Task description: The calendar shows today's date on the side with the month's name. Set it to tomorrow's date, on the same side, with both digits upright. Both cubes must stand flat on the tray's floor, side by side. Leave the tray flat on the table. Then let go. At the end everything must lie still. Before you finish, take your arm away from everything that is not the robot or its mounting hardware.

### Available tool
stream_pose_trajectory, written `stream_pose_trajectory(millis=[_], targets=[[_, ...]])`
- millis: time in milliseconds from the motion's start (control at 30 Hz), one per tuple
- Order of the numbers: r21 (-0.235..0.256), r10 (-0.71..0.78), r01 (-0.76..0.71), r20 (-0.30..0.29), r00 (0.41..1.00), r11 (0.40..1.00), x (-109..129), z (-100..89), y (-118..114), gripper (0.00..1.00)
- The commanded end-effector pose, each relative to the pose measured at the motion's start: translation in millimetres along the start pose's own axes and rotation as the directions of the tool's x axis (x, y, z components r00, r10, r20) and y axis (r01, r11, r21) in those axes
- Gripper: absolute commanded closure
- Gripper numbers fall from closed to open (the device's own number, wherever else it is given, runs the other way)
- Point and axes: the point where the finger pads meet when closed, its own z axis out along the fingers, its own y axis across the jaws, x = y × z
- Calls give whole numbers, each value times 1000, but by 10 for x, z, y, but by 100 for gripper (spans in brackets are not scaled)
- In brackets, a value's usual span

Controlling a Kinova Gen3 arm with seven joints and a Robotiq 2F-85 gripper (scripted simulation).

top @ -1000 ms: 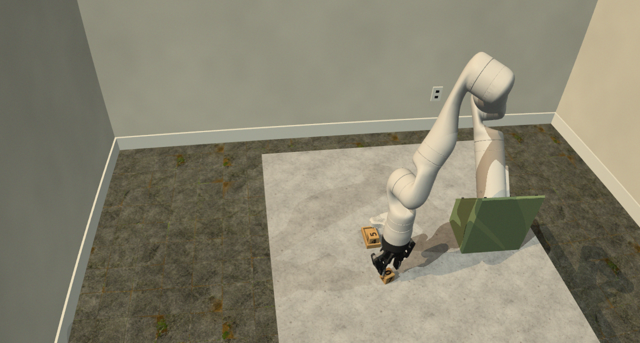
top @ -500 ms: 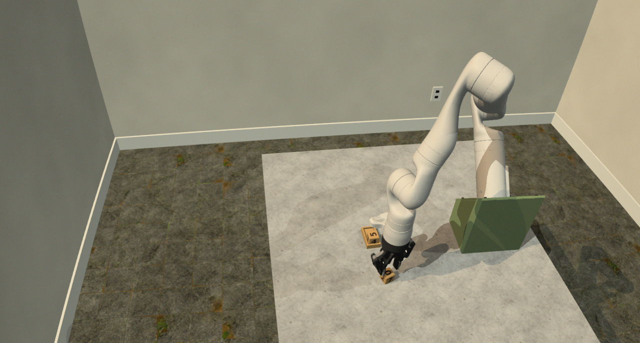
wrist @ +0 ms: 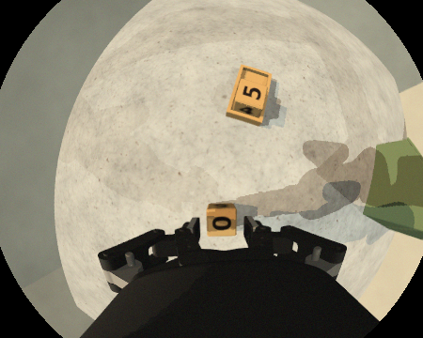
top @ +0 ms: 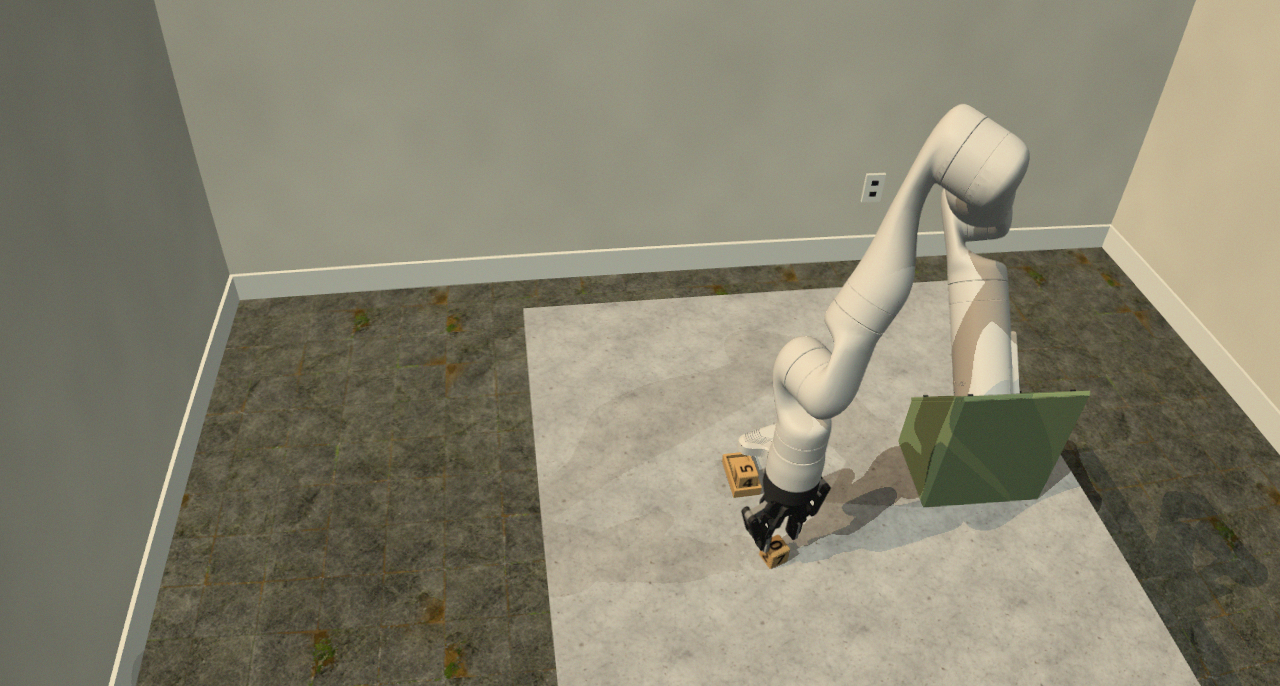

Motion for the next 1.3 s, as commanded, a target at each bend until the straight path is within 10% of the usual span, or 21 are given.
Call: stream_pose_trajectory(millis=[0, 1267], targets=[[2, 0, 0, 1, 1000, 1000, -3, -8, -7, 52], [2, 0, 0, 1, 1000, 1000, -2, -208, -6, 52]])
